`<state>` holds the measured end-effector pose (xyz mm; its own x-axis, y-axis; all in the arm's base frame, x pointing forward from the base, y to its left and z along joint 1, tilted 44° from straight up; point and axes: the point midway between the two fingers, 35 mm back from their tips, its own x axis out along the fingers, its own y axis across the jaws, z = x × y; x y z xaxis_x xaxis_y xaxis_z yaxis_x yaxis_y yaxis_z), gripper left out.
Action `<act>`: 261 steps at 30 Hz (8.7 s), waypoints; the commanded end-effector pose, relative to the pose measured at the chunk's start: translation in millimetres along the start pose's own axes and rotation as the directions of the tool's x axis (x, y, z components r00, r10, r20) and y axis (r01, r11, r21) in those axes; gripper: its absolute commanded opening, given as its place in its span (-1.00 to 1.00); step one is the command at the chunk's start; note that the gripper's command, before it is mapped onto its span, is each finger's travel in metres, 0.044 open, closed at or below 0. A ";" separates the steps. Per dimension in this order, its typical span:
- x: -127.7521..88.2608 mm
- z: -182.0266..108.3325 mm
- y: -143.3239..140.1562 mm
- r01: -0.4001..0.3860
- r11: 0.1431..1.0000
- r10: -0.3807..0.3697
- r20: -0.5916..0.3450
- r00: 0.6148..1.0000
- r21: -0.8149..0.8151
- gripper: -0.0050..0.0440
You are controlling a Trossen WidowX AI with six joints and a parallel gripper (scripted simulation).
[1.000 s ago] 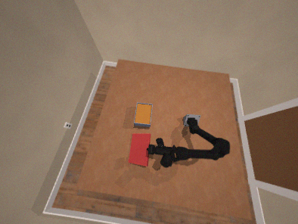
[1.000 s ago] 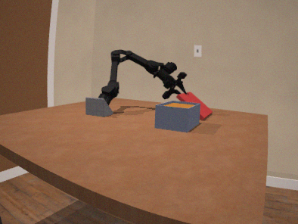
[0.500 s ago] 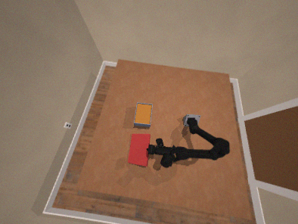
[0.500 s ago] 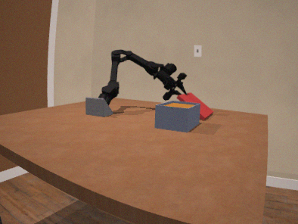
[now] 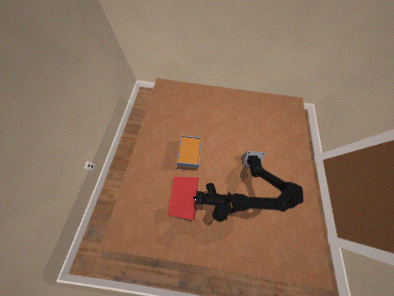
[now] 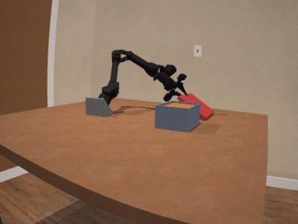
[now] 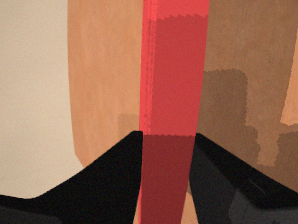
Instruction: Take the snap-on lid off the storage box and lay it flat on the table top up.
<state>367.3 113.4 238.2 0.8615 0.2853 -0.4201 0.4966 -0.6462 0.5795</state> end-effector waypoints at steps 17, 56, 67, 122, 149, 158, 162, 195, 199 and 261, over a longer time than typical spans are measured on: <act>19.4 7.6 -42.7 0.098 0.995 -0.097 0.011 0.995 -0.004 -1.00; 19.6 7.6 -42.9 0.098 0.995 -0.097 0.011 0.995 -0.004 -1.00; 19.6 7.6 -42.9 0.098 0.995 -0.097 0.011 0.995 -0.004 -1.00; 11.8 -1.9 -25.2 -0.011 1.000 0.011 -0.004 1.000 0.002 -0.39; 14.7 -1.8 -36.4 -0.011 1.000 0.011 -0.004 1.000 0.002 -0.33; 15.8 -1.7 -40.0 -0.011 1.000 0.011 -0.004 1.000 0.002 -0.31; 16.3 -1.7 -41.6 -0.011 1.000 0.011 -0.004 1.000 0.002 -0.31; 21.0 -1.6 -54.3 -0.011 1.000 0.011 -0.004 1.000 0.002 -0.29; 20.7 -3.0 -54.1 0.003 1.000 -0.003 -0.008 1.000 -0.001 -0.20; -17.5 -2.1 -89.6 0.098 0.995 -0.098 0.012 0.995 -0.005 0.33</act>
<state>316.0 168.4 196.1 0.8064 0.3427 -0.4820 0.5812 -0.6096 0.5390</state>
